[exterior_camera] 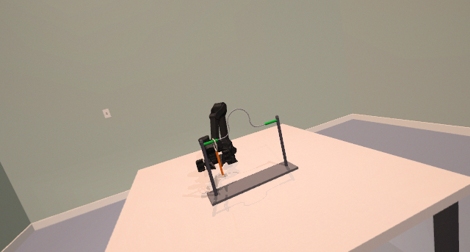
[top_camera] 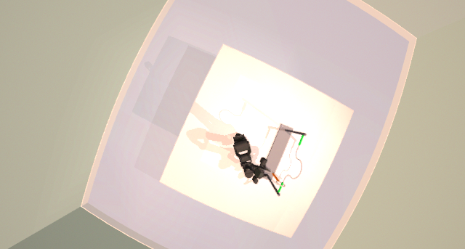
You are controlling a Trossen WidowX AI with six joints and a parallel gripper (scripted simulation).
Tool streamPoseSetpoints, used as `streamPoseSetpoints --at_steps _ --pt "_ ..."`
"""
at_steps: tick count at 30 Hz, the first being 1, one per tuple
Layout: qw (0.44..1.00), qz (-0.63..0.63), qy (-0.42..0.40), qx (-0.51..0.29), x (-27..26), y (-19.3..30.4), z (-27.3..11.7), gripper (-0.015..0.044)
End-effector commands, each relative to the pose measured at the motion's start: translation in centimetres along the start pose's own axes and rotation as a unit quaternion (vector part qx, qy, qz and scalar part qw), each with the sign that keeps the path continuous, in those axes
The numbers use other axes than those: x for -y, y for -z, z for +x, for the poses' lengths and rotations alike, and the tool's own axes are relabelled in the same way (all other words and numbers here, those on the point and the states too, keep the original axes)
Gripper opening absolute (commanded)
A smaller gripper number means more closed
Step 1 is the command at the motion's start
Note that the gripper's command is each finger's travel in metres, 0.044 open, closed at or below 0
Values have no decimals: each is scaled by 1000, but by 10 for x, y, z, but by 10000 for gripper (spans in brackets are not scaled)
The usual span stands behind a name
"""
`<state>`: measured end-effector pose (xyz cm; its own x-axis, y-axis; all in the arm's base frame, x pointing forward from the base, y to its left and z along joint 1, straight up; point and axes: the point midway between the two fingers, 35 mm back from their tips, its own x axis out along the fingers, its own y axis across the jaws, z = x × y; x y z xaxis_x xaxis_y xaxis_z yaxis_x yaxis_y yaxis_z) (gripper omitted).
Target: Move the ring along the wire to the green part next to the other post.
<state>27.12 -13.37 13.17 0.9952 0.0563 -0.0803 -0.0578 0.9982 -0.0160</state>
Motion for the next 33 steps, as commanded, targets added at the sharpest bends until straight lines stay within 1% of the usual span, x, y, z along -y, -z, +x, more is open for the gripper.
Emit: streamPoseSetpoints --at_steps 1,33 --pt "1000 2 1 1 2 -1 8 160" --pt "1000 2 1 3 1 -2 58 160"
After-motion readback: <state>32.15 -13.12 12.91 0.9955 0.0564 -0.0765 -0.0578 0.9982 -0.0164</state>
